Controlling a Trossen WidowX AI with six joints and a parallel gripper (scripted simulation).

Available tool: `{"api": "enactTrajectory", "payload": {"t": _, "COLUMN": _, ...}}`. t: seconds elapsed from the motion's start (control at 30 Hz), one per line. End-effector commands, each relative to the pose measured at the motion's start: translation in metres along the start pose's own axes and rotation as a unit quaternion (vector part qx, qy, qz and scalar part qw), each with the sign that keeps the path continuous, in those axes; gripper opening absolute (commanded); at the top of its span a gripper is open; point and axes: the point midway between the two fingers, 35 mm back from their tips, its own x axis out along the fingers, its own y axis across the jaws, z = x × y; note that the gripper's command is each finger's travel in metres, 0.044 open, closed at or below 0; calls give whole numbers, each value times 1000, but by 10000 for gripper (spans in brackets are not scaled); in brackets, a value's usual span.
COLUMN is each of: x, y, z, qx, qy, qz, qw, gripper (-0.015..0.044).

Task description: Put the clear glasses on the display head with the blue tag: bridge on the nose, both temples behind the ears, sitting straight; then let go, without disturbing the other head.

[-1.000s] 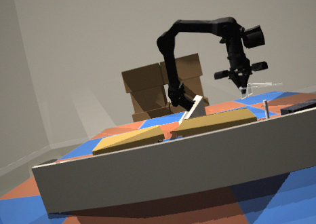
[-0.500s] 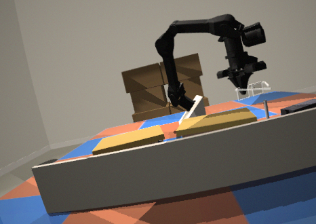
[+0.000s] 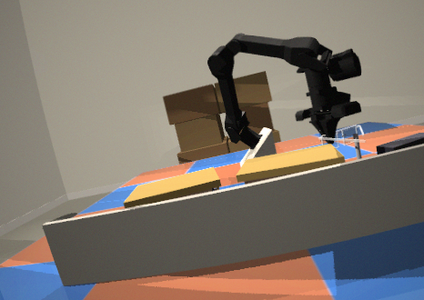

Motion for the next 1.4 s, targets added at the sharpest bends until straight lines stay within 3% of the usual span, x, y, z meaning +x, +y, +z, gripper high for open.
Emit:
{"api": "enactTrajectory", "payload": {"t": 0.0, "x": 13, "y": 1, "z": 0, "qx": -3, "qy": 2, "qz": -2, "qw": 1000, "gripper": 0}}
{"api": "enactTrajectory", "payload": {"t": 1.37, "x": 13, "y": 17, "z": -16, "qx": -3, "qy": 2, "qz": -1, "qw": 1000, "gripper": 0}}
